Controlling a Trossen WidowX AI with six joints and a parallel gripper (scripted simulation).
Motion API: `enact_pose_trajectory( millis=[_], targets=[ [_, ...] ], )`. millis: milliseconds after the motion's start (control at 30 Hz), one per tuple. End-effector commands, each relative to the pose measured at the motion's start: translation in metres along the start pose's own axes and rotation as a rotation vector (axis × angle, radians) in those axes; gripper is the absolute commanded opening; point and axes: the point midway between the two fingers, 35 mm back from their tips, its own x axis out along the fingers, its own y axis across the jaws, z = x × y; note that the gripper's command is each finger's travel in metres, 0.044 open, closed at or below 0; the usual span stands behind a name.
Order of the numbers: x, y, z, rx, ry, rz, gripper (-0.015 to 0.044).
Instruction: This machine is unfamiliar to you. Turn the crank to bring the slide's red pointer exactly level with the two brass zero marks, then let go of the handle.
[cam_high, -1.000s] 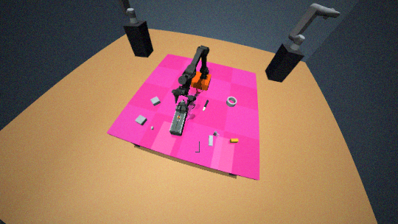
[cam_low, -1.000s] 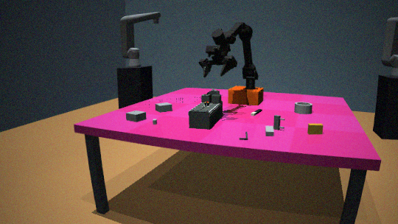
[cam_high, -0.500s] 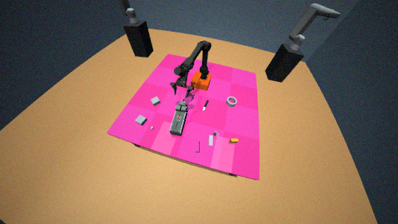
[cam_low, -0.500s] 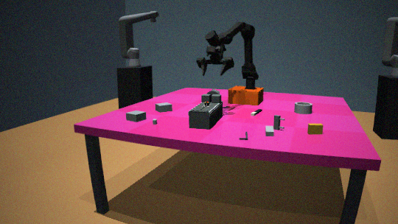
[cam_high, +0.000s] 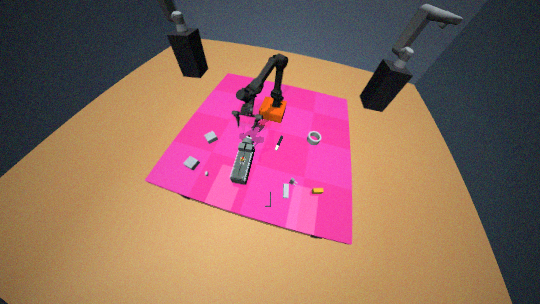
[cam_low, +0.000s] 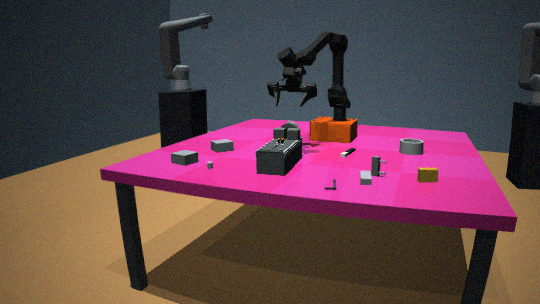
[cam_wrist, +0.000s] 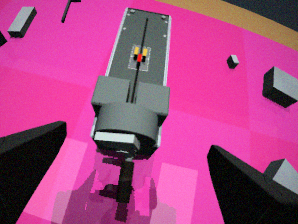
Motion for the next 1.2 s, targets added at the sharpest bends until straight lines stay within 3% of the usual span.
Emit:
enact_pose_trajectory(
  millis=[0, 333, 1167],
  targets=[
    [0.019, 0.001, -0.021, -0.001, 0.015, 0.01, 0.044],
    [0.055, 0.004, -0.065, 0.0, 0.016, 0.01, 0.044],
    [0.081, 0.004, -0.091, 0.0, 0.016, 0.01, 0.044]
  ],
)
